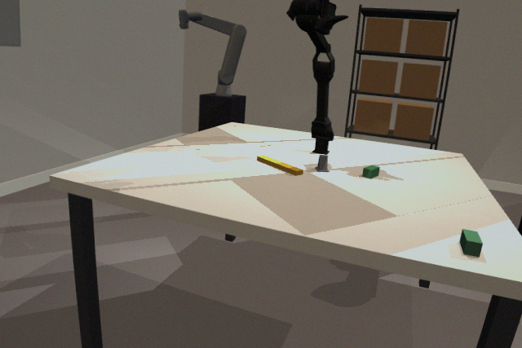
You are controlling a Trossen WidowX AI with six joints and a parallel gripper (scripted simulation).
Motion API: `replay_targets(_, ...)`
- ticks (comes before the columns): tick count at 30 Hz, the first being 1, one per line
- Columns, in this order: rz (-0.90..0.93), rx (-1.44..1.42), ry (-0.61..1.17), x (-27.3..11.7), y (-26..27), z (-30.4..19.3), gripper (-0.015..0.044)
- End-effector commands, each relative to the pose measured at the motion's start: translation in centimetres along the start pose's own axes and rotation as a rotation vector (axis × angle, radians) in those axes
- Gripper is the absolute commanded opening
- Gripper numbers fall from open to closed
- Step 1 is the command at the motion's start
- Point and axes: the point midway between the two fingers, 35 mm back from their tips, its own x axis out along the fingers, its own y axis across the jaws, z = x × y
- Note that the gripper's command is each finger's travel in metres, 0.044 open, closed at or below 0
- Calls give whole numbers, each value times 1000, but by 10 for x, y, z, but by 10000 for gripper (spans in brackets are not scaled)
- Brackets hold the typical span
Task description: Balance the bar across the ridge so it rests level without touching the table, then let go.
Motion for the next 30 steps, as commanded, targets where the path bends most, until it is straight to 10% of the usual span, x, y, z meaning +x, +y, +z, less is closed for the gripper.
replay_targets(1, -1, 7, 4, 0, 1, -1, 374)
replay_targets(30, 262, 1045, 859, -40, 274, -124, 315)
